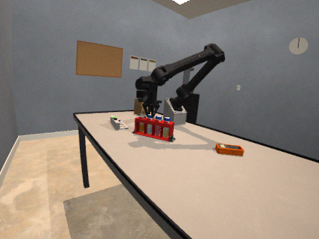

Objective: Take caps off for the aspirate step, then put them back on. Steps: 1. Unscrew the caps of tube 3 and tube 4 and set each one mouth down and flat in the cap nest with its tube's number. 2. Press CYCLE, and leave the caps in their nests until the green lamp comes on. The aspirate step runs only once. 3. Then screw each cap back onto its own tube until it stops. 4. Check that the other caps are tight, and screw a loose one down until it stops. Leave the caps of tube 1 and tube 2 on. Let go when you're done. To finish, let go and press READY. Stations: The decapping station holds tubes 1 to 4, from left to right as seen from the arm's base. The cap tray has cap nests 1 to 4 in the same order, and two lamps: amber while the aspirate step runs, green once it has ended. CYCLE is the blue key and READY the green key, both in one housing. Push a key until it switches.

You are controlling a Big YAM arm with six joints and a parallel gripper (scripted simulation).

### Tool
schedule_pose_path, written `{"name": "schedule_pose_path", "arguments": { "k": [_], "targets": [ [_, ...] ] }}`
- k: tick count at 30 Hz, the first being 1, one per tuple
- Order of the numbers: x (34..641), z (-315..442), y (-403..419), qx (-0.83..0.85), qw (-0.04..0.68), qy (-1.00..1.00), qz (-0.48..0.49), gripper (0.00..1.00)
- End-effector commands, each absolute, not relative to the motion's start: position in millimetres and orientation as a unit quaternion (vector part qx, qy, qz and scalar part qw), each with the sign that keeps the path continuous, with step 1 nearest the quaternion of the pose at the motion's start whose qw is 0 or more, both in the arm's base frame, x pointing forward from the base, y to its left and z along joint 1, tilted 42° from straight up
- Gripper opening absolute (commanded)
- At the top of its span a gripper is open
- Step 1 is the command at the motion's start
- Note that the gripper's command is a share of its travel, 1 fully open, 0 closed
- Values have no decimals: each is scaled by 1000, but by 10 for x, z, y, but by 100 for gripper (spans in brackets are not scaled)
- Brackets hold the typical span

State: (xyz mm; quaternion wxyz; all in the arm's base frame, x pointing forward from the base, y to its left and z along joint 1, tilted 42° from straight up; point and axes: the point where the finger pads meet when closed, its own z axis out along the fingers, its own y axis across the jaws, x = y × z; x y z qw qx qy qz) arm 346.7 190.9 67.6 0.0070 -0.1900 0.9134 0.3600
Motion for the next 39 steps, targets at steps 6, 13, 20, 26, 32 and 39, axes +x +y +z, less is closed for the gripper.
{"name": "schedule_pose_path", "arguments": {
  "k": [6, 13, 20, 26, 32, 39],
  "targets": [
    [3465, 709, 1893, 40, -75, 932, 352, 0],
    [3469, 715, 1901, 155, -116, 920, 340, 0],
    [3473, 722, 1909, 307, -170, 882, 316, 0],
    [3472, 722, 1915, 361, -189, 861, 305, 0],
    [3468, 722, 1900, 364, -191, 859, 304, 0],
    [3466, 722, 1900, 364, -191, 859, 304, 0]
  ]
}}
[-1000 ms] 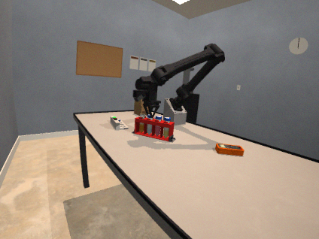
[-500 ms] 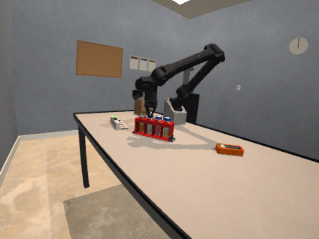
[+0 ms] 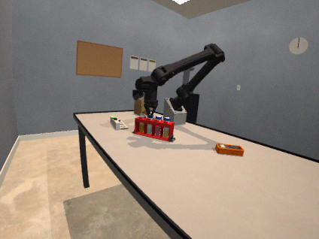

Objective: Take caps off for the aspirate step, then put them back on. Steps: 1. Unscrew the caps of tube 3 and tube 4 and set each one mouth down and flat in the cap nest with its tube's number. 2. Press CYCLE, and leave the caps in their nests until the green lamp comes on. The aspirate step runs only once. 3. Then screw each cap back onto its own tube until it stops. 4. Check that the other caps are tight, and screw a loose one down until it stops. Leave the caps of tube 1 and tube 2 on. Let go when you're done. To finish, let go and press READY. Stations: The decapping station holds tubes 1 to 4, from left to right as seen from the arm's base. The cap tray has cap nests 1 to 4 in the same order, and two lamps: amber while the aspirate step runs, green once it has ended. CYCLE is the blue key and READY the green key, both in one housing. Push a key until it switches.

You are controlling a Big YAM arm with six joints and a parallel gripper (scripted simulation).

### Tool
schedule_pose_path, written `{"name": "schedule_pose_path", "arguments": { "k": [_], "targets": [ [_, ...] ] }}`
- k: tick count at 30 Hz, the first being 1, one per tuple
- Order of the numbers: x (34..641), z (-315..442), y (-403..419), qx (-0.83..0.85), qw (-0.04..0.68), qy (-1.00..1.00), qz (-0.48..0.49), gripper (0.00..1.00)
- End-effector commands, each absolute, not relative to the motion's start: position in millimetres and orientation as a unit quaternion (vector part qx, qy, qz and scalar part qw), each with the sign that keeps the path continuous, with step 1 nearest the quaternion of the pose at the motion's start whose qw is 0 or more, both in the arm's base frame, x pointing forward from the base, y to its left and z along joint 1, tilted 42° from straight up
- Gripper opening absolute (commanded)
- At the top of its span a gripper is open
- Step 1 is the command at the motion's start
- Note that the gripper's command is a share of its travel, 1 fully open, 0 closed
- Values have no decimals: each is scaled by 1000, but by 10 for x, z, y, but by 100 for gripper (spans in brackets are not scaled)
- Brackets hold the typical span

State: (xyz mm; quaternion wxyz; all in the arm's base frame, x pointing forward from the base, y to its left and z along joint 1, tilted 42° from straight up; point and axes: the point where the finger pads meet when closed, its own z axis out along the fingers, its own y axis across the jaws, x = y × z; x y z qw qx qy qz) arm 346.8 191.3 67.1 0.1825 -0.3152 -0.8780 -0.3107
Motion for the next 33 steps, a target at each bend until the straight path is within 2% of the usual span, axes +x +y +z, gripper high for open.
{"name": "schedule_pose_path", "arguments": {
  "k": [1, 24, 25, 33],
  "targets": [
    [3466, 722, 1900, -364, 191, -859, -304, 0],
    [3466, 722, 1901, -364, 191, -859, -304, 0],
    [3466, 722, 1901, -364, 191, -859, -304, 49],
    [3535, 730, 1911, -360, 190, -861, -306, 49]
  ]
}}
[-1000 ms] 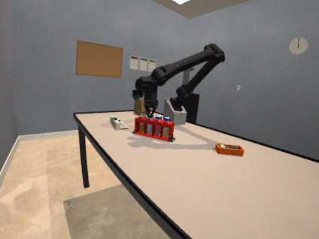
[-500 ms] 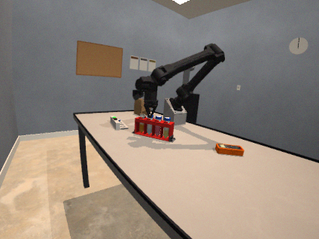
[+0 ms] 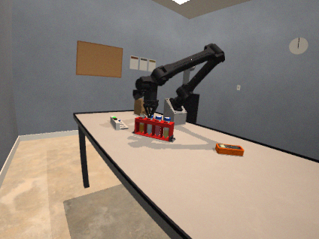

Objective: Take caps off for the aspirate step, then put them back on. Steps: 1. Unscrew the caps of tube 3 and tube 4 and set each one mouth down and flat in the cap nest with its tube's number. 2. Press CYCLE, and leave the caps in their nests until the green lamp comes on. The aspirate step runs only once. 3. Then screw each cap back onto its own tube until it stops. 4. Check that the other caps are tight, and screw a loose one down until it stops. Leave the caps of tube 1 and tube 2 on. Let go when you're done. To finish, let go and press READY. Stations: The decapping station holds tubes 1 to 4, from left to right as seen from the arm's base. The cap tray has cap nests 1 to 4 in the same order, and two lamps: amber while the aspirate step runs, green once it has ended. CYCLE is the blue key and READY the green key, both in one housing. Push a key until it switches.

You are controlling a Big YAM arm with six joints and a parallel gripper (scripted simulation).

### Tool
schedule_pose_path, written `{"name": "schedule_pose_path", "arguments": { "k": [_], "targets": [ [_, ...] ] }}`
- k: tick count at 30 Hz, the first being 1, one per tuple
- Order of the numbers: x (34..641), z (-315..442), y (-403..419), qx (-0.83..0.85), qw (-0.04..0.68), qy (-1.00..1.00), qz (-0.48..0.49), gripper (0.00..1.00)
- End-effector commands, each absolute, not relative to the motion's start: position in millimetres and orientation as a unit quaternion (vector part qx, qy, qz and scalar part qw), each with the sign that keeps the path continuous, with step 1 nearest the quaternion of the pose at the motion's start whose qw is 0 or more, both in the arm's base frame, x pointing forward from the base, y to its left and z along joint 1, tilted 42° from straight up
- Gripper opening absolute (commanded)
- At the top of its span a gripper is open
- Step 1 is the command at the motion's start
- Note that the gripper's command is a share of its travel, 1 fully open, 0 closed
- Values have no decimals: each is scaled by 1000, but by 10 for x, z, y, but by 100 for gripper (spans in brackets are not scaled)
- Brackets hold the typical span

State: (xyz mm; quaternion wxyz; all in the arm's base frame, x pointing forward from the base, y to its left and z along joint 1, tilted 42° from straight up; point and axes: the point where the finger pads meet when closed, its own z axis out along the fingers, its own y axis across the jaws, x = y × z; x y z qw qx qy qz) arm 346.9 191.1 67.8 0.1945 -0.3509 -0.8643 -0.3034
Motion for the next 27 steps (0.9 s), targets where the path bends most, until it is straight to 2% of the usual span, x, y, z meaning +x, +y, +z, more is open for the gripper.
{"name": "schedule_pose_path", "arguments": {
  "k": [1, 23, 27],
  "targets": [
    [3535, 730, 1911, -360, 190, -861, -306, 49],
    [3686, 1169, 1546, -359, 178, -862, -311, 49],
    [3594, 764, 1289, -221, 148, -906, -328, 47]
  ]
}}
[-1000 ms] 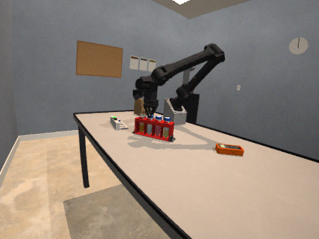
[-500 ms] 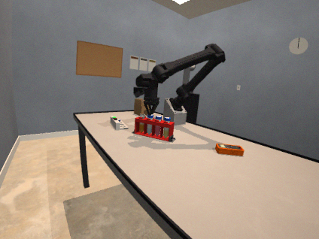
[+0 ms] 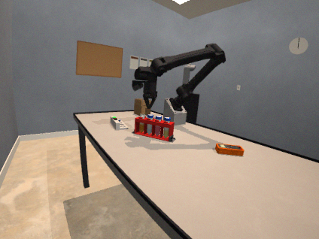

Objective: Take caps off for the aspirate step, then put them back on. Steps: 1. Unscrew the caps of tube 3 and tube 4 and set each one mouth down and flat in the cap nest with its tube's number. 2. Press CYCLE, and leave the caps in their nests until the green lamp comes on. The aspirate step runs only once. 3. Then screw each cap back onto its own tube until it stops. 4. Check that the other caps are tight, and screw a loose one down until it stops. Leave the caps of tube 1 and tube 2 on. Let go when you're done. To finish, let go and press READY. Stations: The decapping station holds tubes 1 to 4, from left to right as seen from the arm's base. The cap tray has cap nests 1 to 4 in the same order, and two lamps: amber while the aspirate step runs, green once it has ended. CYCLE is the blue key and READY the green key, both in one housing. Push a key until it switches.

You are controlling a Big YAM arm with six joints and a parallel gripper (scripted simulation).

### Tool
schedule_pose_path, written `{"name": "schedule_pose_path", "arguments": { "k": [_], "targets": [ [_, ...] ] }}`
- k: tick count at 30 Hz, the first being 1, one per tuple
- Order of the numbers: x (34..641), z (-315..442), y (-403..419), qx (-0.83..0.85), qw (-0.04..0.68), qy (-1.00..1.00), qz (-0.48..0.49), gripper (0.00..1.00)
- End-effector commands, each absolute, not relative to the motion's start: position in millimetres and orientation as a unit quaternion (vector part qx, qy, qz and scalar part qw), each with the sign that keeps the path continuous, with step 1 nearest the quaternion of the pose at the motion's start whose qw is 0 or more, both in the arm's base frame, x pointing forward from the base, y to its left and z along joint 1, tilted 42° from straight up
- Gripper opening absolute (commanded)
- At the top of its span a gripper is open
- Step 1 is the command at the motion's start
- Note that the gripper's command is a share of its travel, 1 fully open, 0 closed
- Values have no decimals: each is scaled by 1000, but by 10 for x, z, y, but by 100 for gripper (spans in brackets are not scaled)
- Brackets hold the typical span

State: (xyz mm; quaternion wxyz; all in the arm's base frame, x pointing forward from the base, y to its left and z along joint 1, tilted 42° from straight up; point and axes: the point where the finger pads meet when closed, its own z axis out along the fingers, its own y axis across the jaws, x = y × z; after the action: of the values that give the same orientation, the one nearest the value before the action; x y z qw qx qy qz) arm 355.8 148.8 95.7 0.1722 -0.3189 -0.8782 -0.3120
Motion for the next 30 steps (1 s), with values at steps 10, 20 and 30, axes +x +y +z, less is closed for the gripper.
{"name": "schedule_pose_path", "arguments": {
  "k": [10, 20, 30],
  "targets": [
    [3816, 573, 981, -49, 70, -932, -351, 47],
    [3974, 91, 464, -45, 60, -935, -347, 47],
    [4071, -373, -44, -46, 62, -935, -346, 47]
  ]
}}
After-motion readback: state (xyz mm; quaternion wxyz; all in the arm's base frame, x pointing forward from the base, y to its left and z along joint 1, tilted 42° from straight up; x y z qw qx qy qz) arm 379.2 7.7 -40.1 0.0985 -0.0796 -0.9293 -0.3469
